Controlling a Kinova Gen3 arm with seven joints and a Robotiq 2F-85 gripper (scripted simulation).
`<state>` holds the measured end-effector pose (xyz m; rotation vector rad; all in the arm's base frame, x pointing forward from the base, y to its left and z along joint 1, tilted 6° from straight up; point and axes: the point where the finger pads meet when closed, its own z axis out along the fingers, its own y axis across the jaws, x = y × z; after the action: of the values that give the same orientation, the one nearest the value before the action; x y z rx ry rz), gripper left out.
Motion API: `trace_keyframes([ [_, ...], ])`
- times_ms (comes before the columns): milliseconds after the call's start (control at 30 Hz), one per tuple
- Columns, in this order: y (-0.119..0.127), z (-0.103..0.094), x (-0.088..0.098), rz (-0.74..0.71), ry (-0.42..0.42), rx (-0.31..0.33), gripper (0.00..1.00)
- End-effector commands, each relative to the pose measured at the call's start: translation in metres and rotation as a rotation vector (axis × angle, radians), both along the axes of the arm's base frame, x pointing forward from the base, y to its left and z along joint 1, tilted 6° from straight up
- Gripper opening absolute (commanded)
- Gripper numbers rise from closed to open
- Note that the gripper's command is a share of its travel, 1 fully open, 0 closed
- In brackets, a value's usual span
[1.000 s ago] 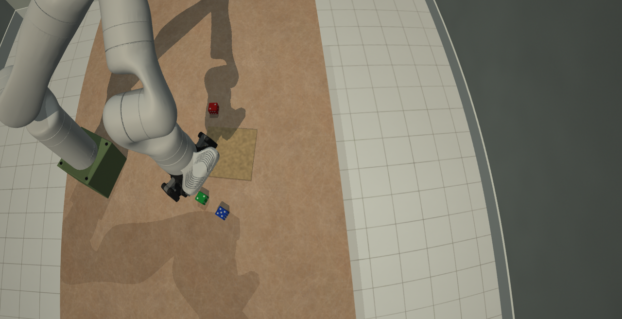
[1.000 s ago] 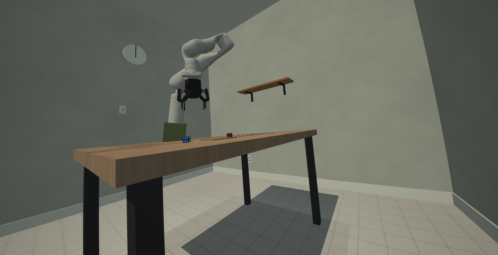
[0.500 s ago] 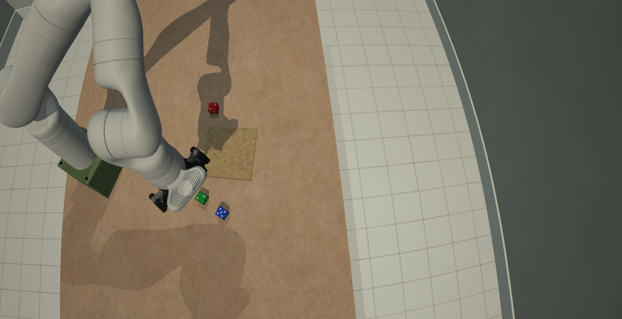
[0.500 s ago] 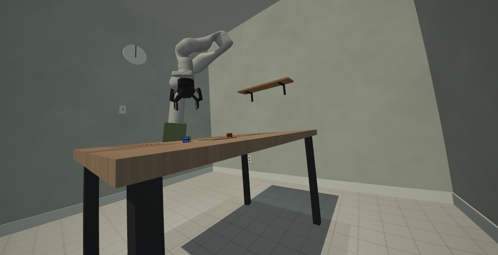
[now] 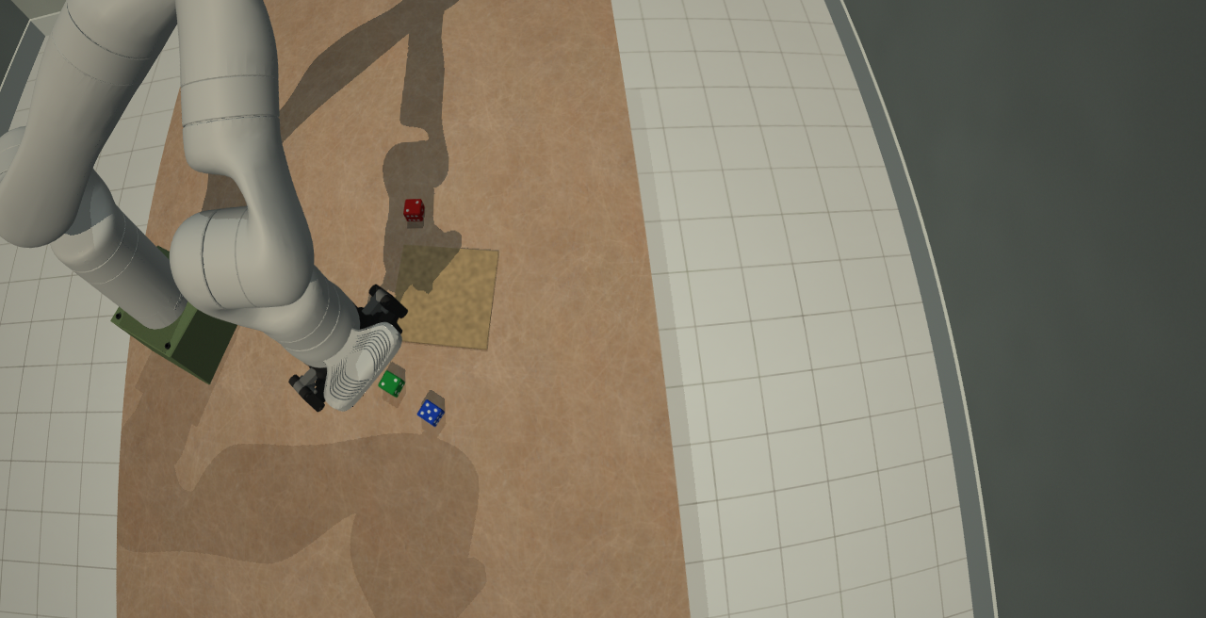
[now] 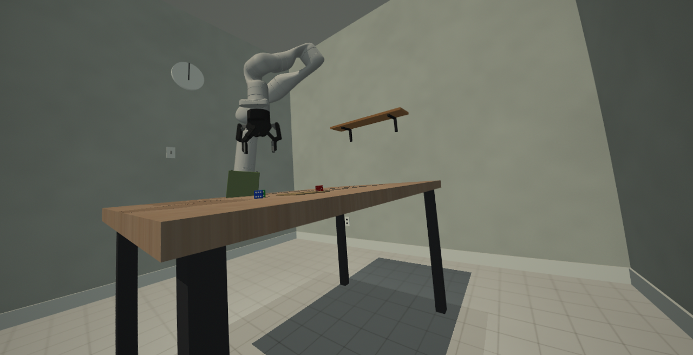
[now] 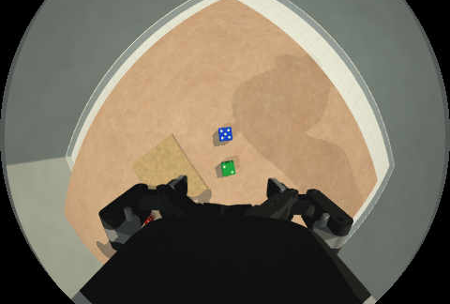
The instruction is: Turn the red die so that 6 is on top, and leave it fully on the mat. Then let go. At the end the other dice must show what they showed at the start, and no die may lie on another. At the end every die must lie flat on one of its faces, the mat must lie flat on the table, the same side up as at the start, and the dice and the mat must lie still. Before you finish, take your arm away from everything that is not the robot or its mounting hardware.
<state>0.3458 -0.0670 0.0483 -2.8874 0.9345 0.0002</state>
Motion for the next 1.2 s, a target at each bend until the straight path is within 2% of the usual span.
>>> trace_keyframes([
  [0,0.000,-0.002,0.000,-0.001,0.001,0.000,1.00],
  [267,0.002,-0.018,0.001,-0.002,0.002,-0.001,1.00],
  [700,0.008,-0.076,0.004,-0.002,0.002,-0.001,1.00],
  [767,0.008,-0.076,0.004,-0.002,0.002,-0.001,1.00],
  [1000,0.010,-0.097,0.005,-0.002,0.002,-0.001,1.00],
  [1167,0.011,-0.101,0.005,-0.002,0.002,-0.001,1.00],
])
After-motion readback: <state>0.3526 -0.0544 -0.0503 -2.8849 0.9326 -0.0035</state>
